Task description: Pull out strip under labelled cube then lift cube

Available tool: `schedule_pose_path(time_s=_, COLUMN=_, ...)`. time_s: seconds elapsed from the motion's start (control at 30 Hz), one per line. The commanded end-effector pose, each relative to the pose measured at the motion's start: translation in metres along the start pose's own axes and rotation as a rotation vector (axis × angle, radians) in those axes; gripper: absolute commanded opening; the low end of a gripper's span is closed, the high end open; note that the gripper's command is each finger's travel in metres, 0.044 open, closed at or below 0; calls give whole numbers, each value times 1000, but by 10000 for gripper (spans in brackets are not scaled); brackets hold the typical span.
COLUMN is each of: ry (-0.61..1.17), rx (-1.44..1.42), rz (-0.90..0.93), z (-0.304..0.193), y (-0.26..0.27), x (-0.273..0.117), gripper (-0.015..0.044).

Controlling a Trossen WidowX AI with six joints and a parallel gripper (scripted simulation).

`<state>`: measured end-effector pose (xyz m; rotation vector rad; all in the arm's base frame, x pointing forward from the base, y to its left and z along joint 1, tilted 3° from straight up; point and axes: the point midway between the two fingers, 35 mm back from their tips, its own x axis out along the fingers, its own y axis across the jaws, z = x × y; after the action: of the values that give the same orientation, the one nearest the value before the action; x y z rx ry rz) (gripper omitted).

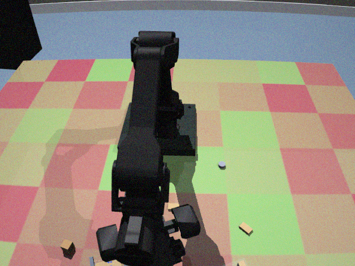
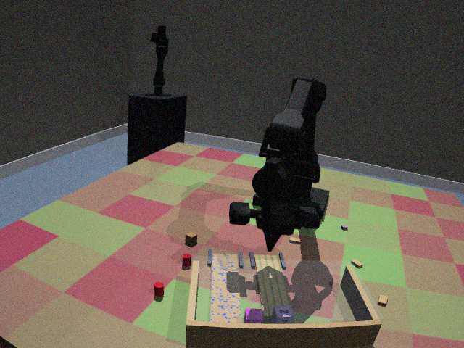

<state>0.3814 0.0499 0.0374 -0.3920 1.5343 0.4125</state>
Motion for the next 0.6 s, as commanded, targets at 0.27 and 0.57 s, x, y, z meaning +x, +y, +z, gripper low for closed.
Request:
schedule_pose_path(time_s=0.27, ry=14, rx=-3, rz=6, z=-3, y=1, x=25, gripper=0)
schedule_pose_path(time_s=0.57, ry=14, rx=-3, rz=6, z=-3, y=1, x=30, gripper=0)
